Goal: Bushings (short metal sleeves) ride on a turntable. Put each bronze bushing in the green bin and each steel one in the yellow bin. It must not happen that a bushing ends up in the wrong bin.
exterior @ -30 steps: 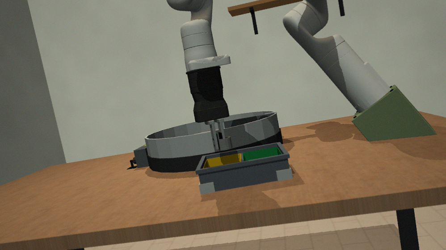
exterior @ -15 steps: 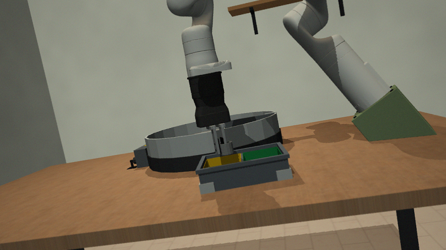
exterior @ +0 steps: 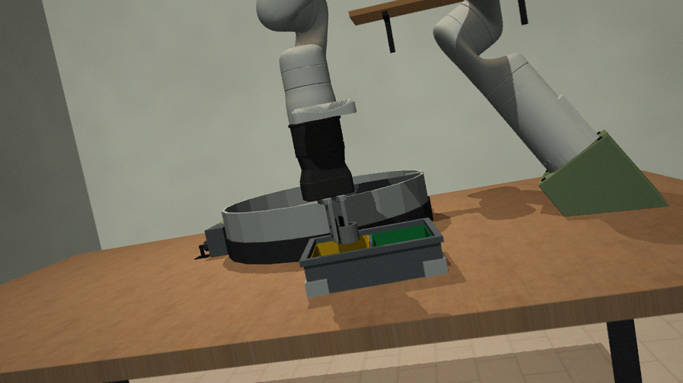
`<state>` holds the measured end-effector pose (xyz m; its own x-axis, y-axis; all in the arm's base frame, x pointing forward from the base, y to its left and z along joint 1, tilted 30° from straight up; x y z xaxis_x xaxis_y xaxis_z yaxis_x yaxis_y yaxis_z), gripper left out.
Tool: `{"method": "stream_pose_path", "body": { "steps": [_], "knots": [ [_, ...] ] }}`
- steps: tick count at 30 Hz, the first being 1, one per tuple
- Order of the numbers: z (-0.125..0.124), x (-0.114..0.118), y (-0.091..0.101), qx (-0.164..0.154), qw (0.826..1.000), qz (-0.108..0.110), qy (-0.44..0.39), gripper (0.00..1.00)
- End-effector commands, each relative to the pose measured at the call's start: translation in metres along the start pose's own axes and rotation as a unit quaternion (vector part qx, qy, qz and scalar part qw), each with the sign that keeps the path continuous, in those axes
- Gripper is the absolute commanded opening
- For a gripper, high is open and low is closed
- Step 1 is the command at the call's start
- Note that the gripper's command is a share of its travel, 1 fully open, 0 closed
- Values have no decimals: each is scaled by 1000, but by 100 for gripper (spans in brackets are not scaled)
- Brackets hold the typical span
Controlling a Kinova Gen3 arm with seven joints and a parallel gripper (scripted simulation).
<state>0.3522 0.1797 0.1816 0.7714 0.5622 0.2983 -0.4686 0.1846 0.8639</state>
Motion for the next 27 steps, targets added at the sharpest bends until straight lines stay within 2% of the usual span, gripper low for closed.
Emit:
{"method": "stream_pose_path", "body": {
  "steps": [1, 27],
  "knots": [
    [0, 0, 0, 0, 1000, 0, 0, 0],
    [0, 0, -13, 0, 1000, 0, 0, 0]
  ]
}}
Point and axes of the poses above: the point where the finger pads meet when closed, its own y axis back along the fingers, its own x axis across the jaws, z = x × y, the point moved 5 cm from there along y, back along the fingers, and after that the axes turned 13 degrees about y, right-handed, at the moved point
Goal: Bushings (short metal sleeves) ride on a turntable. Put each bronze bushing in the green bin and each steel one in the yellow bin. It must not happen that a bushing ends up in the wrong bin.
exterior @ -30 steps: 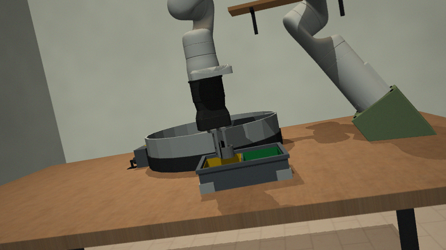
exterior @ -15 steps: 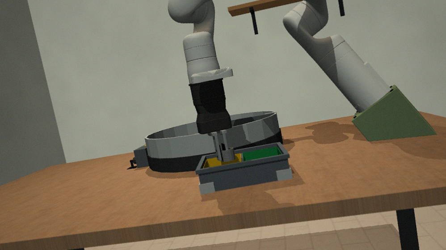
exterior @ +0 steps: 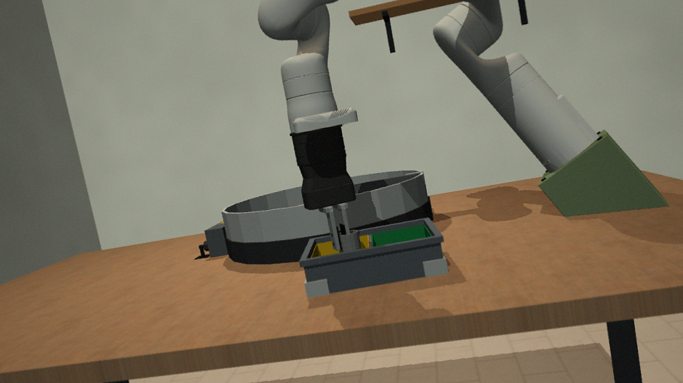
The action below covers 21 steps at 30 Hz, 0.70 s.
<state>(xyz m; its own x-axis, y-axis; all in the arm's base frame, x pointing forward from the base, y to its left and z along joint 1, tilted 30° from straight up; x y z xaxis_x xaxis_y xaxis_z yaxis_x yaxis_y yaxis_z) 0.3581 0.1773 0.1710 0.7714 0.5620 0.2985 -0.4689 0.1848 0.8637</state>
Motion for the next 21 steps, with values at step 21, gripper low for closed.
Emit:
{"method": "stream_pose_path", "body": {
  "steps": [21],
  "knots": [
    [0, 0, -11, 0, 1000, 0, 0, 0]
  ]
}}
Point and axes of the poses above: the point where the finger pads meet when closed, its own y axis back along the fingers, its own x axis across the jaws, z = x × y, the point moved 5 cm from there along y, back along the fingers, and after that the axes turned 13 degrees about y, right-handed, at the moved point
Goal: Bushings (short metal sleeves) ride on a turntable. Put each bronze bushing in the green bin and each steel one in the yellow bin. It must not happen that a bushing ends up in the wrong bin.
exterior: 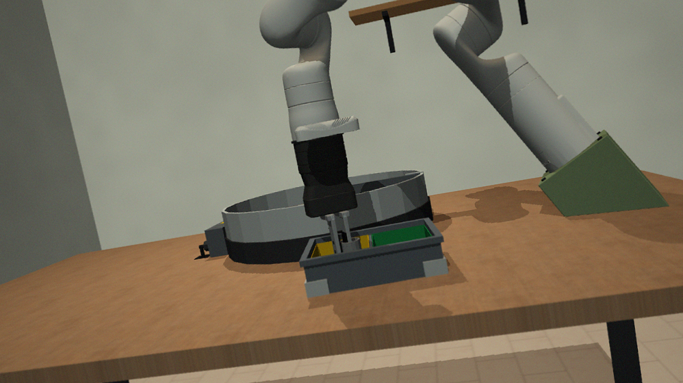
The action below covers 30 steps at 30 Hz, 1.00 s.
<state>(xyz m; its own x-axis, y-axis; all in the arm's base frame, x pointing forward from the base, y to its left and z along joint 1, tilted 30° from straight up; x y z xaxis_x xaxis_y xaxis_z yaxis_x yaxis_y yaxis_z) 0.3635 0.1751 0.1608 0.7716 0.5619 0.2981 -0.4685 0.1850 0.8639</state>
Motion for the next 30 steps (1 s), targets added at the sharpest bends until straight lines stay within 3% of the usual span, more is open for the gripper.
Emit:
{"method": "stream_pose_path", "body": {
  "steps": [1, 13, 30],
  "knots": [
    [0, 0, 0, 0, 1000, 0, 0, 0],
    [0, 0, -10, 0, 1000, 0, 0, 0],
    [0, 0, -12, 0, 1000, 0, 0, 0]
  ]
}}
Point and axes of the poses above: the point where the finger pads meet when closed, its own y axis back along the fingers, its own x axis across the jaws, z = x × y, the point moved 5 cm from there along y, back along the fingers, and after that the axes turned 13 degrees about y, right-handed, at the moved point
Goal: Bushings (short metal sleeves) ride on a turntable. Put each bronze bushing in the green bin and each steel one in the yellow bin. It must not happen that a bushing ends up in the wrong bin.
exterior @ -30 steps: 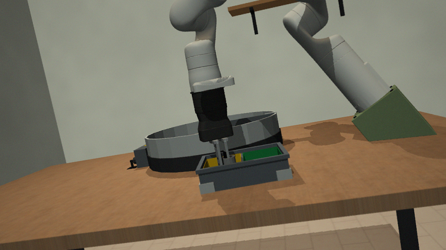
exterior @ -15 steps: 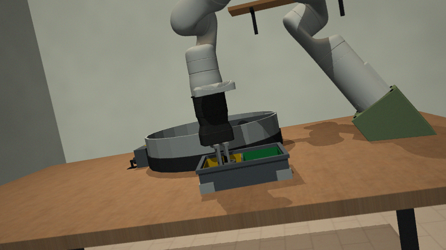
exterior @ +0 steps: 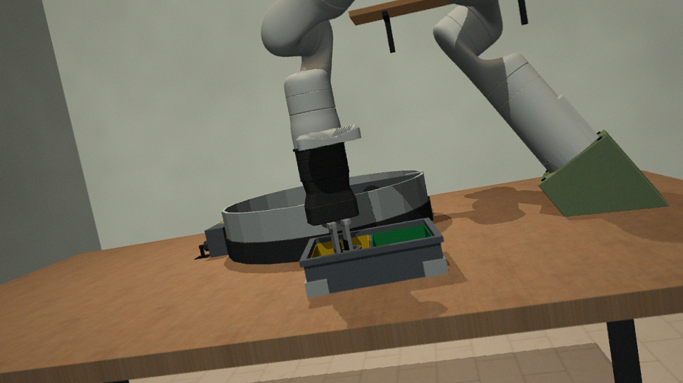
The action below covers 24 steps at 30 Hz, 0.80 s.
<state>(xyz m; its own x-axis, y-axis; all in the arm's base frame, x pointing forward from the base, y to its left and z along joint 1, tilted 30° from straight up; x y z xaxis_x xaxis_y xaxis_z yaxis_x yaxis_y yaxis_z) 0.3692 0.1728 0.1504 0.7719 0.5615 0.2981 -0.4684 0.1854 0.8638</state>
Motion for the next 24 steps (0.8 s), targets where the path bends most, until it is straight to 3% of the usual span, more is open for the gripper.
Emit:
{"method": "stream_pose_path", "body": {
  "steps": [1, 3, 4, 24],
  "knots": [
    [0, 0, 0, 0, 1000, 1, 0, 0],
    [0, 0, 0, 0, 1000, 1, 0, 0],
    [0, 0, 0, 0, 1000, 1, 0, 42],
    [0, 0, 0, 0, 1000, 1, 0, 42]
  ]
}}
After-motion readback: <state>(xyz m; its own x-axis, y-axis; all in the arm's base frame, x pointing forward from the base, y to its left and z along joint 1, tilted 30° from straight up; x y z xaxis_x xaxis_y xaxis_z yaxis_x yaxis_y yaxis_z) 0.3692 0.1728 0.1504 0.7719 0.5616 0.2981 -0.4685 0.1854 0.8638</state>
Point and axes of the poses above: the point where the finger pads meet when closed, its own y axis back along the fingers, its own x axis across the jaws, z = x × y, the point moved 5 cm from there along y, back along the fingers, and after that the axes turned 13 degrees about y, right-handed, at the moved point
